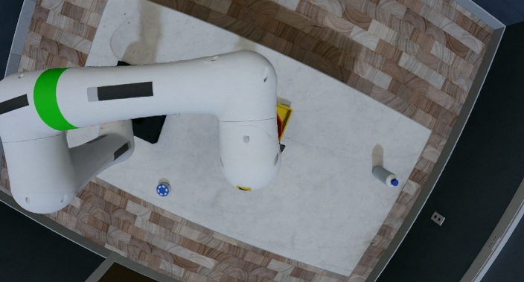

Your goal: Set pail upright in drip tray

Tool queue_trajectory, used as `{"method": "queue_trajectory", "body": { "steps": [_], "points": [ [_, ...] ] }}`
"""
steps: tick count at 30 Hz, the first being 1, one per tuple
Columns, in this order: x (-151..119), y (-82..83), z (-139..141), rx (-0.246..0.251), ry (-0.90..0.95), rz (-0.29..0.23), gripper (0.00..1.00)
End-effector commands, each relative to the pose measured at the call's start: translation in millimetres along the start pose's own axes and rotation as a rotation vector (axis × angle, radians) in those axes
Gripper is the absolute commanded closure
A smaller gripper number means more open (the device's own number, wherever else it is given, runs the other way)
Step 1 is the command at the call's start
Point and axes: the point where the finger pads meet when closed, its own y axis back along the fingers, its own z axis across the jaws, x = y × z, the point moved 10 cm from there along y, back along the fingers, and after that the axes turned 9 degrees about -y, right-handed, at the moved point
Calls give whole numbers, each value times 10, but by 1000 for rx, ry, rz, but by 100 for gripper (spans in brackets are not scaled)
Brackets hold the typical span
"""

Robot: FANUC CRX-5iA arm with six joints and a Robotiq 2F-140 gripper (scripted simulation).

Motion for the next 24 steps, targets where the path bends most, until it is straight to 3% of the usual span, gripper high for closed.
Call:
{"method": "queue_trajectory", "body": {
  "steps": [1, 24],
  "points": [
    [0, 84, -2, 2, 0, -1, 0],
    [1, 521, -2, 2, 0, -1, 0]
  ]
}}
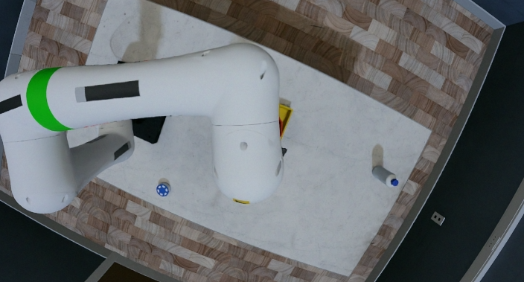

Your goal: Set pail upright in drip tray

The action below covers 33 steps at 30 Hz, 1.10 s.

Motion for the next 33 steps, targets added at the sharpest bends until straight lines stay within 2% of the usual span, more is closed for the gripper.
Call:
{"method": "queue_trajectory", "body": {
  "steps": [1, 11, 33],
  "points": [
    [1, 29, -2, 2, 0, -1, 0],
    [1, 110, -1, 2, 0, -1, 0],
    [1, 116, -1, 2, 0, -1, 0]
  ]
}}
